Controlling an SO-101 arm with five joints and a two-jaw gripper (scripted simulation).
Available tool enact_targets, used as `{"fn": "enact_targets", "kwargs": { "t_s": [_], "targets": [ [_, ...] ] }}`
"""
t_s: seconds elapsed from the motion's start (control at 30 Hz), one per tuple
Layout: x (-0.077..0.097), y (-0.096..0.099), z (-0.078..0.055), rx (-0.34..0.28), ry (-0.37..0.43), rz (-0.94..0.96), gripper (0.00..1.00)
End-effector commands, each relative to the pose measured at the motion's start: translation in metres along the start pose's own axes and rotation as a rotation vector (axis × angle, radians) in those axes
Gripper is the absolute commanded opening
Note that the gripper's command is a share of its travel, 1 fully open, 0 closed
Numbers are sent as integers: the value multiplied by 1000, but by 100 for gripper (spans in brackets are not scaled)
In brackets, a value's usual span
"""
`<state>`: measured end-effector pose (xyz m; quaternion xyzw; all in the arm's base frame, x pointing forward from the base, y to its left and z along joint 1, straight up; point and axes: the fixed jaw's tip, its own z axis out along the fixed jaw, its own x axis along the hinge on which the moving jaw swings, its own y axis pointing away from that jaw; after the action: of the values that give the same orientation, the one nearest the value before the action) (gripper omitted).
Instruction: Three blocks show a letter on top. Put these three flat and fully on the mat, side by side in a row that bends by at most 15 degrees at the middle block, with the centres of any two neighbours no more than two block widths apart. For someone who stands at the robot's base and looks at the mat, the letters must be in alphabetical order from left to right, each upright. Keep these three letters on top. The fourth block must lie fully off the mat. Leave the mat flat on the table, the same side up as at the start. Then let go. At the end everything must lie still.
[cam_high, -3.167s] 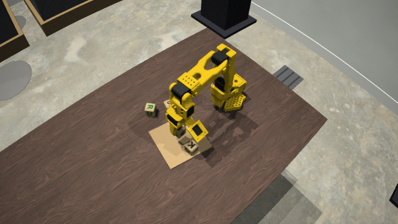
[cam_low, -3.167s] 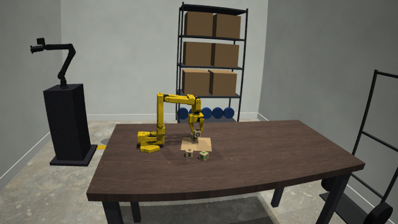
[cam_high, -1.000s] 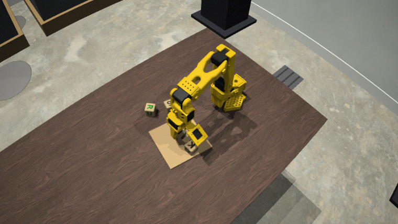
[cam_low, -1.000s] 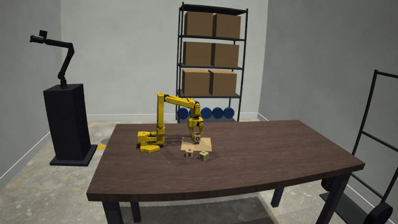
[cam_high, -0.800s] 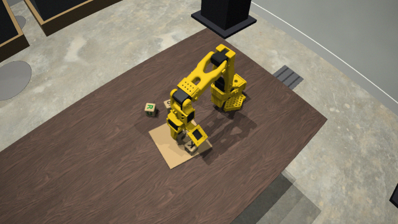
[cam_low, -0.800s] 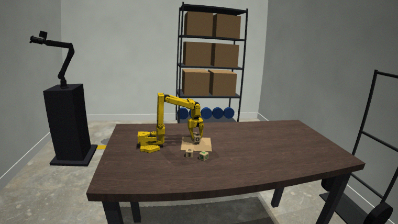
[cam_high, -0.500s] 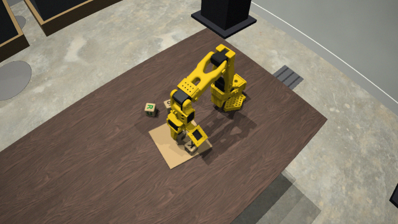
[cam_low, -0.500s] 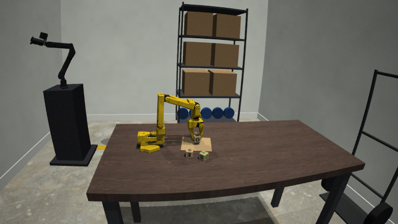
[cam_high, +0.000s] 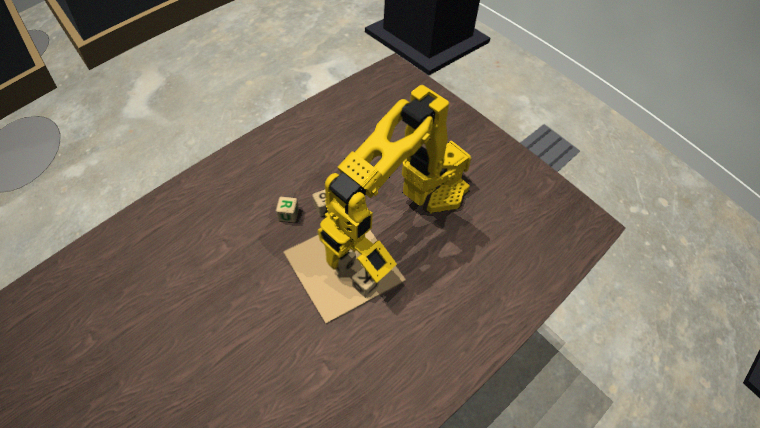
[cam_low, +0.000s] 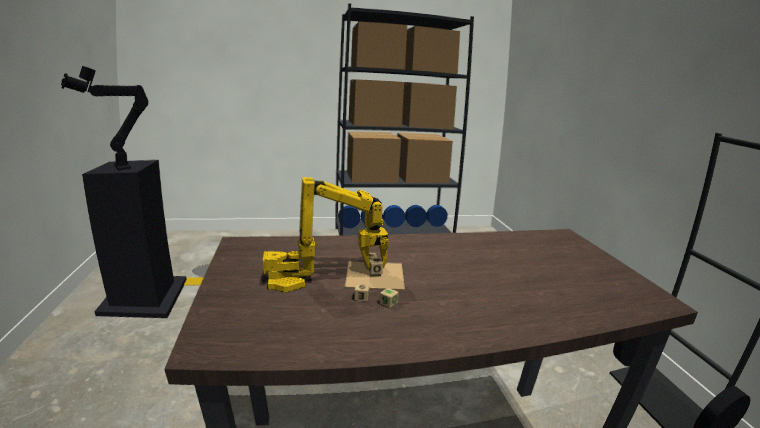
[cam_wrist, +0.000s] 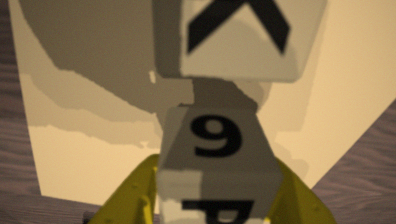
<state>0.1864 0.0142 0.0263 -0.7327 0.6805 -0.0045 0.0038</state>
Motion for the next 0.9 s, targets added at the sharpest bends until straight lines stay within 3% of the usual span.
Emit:
{"fn": "enact_targets", "kwargs": {
  "t_s": [0.0, 0.43, 0.73, 0.87],
  "targets": [
    [-1, -15, -14, 110, -3, 3, 0],
    [-1, -15, -10, 110, -3, 3, 0],
    [-1, -15, -10, 110, -3, 3, 15],
    [-1, -15, -10, 110, -3, 3, 17]
  ]
}}
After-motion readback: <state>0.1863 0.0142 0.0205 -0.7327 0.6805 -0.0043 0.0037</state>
